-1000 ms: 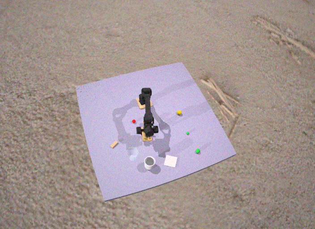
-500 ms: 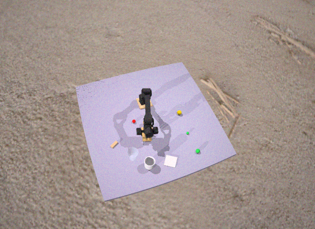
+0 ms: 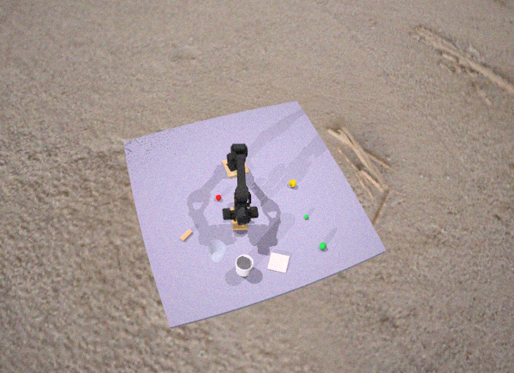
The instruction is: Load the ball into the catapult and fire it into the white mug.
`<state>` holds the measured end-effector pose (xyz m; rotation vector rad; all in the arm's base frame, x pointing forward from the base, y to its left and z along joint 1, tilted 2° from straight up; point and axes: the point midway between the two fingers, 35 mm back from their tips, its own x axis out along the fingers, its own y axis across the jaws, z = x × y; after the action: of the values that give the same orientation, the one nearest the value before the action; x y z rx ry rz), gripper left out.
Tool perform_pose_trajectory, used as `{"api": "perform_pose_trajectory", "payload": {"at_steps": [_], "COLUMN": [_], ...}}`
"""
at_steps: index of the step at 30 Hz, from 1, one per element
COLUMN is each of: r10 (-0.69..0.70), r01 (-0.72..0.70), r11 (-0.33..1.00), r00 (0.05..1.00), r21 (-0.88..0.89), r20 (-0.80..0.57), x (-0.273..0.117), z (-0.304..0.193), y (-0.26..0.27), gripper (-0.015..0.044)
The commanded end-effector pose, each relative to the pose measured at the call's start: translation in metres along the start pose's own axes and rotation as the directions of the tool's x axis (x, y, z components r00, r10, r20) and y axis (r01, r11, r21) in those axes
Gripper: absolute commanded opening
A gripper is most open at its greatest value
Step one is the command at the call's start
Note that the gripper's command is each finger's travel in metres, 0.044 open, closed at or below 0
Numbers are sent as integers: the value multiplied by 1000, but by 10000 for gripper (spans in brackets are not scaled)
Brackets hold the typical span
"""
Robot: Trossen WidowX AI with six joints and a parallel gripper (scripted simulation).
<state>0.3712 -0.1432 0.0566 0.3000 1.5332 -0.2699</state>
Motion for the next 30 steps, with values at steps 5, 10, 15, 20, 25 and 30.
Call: {"api": "perform_pose_trajectory", "payload": {"at_steps": [5,10,15,20,25,30], "r10": [0,1,1,1,1,1], "r01": [0,-1,-1,-1,-1,-1], "r11": [1000,1000,1000,1000,1000,1000], "r00": [1000,1000,1000,1000,1000,1000], "r21": [0,-1,-1,-1,-2,-2], "r20": [0,-1,-1,-2,-2,-2], "x": [-48,-48,-42,-33,-25,-17], "z": [0,0,1,1,1,1], "y": [0,0,0,0,1,1], "gripper": [0,0,0,0,0,0]}}
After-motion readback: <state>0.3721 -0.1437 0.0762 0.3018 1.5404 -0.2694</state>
